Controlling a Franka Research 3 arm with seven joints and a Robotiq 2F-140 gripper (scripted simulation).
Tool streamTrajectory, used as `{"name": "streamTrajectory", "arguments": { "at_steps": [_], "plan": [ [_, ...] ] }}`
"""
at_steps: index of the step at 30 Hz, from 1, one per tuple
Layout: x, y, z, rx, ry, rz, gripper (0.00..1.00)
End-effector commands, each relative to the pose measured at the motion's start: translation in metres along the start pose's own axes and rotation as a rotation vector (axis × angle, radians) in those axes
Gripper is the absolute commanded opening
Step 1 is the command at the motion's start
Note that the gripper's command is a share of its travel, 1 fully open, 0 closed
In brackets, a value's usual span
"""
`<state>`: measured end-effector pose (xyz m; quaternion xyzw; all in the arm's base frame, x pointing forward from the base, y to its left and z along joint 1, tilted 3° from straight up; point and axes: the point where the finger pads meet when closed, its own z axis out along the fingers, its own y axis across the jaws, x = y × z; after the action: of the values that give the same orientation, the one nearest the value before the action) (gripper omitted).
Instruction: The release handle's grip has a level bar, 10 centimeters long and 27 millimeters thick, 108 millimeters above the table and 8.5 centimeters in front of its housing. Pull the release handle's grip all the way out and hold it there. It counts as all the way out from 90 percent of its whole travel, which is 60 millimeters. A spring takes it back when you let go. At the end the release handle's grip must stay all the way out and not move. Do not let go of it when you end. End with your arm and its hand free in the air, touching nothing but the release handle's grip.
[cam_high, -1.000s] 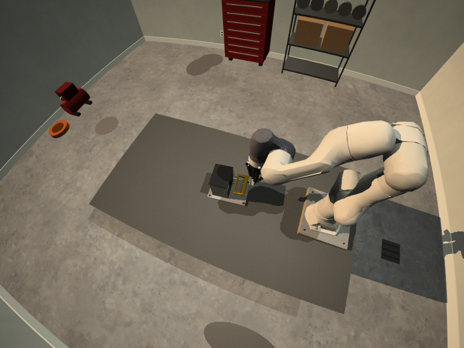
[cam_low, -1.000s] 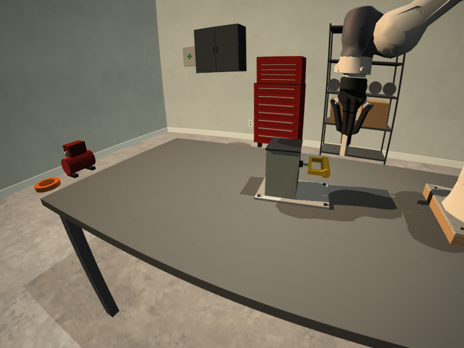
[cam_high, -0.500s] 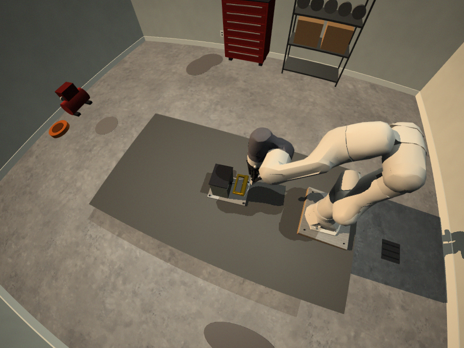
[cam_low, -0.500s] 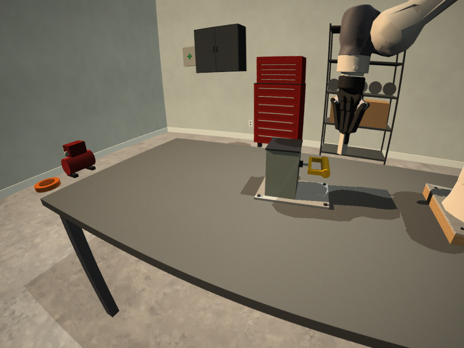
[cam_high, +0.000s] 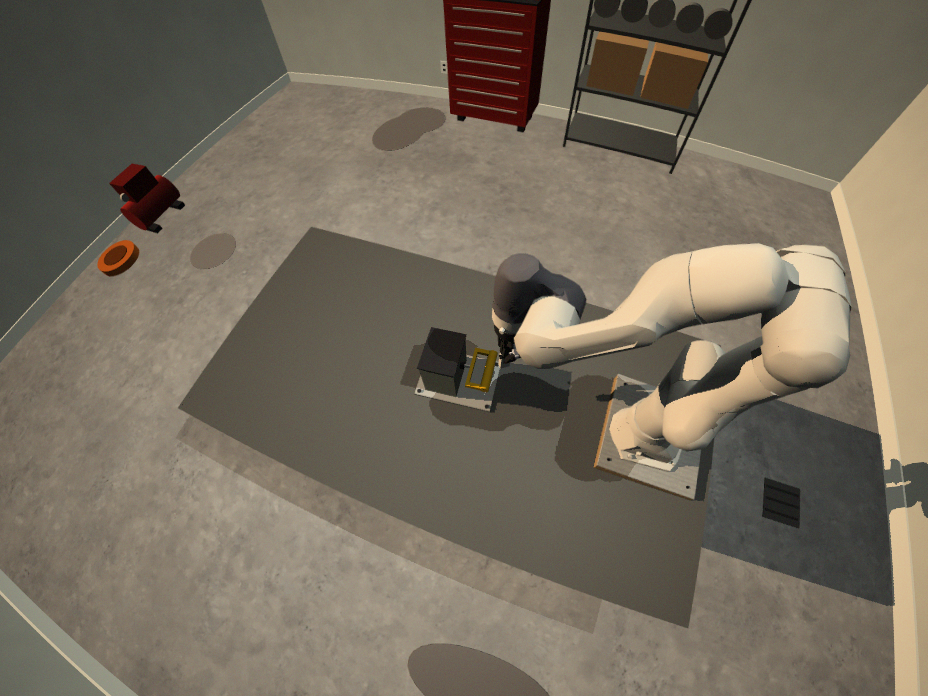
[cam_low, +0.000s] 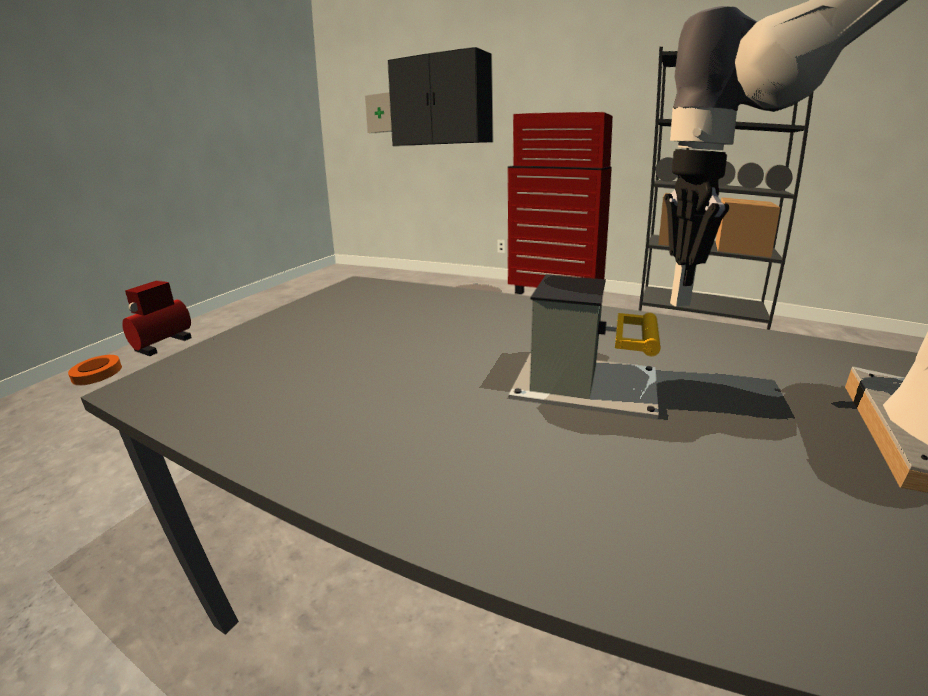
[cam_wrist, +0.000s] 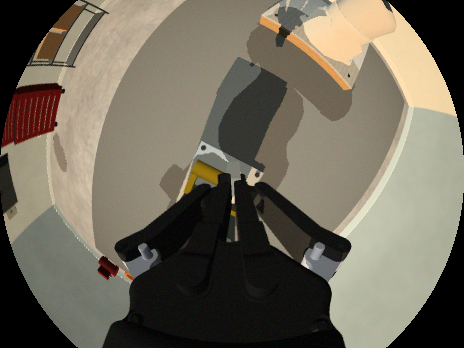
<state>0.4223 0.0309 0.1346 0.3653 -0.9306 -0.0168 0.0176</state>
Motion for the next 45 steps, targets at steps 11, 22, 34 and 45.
{"name": "streamTrajectory", "arguments": {
  "at_steps": [11, 22, 34, 45],
  "plan": [
    [-0.004, -0.002, -0.002, 0.007, 0.012, 0.367, 0.0],
    [-0.007, -0.004, -0.004, 0.009, 0.012, 0.56, 0.0],
    [-0.011, -0.006, -0.006, 0.01, 0.011, 0.775, 0.0],
    [-0.015, -0.008, -0.008, 0.01, 0.01, 0.967, 0.0]
  ]
}}
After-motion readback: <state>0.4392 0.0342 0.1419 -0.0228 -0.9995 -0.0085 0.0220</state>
